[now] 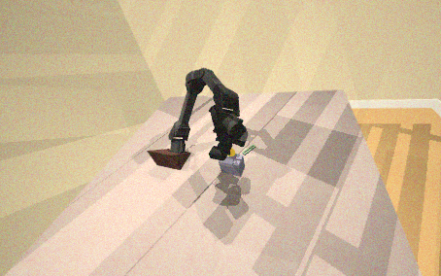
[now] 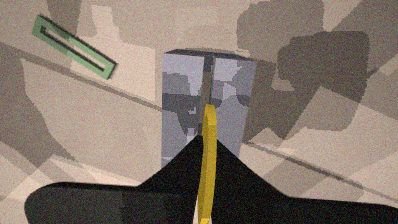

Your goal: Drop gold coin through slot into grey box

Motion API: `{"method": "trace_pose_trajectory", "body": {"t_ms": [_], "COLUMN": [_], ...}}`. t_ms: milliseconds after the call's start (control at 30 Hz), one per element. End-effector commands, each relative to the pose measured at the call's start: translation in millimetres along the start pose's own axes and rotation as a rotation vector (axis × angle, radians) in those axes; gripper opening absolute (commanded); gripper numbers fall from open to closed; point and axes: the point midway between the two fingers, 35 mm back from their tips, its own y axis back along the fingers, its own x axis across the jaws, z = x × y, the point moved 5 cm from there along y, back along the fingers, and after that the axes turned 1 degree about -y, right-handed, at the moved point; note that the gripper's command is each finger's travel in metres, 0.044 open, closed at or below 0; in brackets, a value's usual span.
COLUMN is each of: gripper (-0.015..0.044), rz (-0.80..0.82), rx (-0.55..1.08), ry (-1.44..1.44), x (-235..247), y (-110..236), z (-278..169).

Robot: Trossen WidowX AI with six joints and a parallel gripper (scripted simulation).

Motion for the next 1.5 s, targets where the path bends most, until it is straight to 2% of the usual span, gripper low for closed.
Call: {"method": "trace_pose_trajectory", "body": {"t_ms": [0, 867, 1067, 1367, 1467], "gripper": [0.0, 0.0, 0.0157, 0.0161, 0.0239], "rz": [0.004, 0.004, -0.001, -0.001, -0.001], "rx": [0.0, 0.0, 0.0, 0.0, 0.001], "ry": [-0.006, -0.004, 0.001, 0.001, 0.001], "x": [0, 1, 0, 0, 0], "y": [-3, -14, -12, -12, -7], "z": [-1, 0, 0, 0, 0]}}
